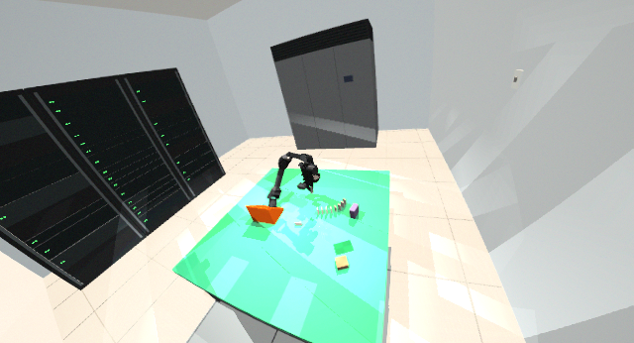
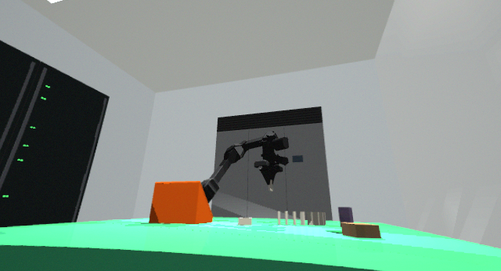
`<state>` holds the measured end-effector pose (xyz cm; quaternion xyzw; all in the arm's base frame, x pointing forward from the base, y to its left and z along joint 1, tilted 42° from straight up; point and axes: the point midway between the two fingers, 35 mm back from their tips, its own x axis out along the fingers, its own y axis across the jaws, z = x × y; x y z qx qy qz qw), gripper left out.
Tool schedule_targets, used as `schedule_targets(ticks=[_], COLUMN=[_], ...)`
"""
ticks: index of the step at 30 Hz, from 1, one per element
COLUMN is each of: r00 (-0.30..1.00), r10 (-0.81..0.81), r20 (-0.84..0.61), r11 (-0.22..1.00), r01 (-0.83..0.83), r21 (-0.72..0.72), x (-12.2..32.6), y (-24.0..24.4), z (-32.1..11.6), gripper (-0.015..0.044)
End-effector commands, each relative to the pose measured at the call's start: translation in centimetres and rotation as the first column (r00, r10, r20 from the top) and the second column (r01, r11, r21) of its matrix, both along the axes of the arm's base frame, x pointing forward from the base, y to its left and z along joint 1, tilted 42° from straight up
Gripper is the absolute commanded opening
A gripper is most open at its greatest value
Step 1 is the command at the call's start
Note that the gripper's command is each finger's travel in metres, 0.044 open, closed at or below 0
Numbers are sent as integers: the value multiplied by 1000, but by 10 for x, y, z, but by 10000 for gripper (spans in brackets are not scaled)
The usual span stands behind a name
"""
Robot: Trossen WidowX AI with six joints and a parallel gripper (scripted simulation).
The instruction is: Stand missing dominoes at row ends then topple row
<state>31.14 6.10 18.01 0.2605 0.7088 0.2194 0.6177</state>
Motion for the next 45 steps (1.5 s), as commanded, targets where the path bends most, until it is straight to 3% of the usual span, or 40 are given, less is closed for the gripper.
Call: schedule_targets(ticks=[1,21,45], r00=[893,863,864], r10=[355,396,396], r20=[276,313,312], r11=[928,909,909], r01=[-371,-417,-418], r21=[6,1,3], x=[27,29,18], y=[-45,-49,19], z=[-45,-53,-132], gripper=[107,107,107])
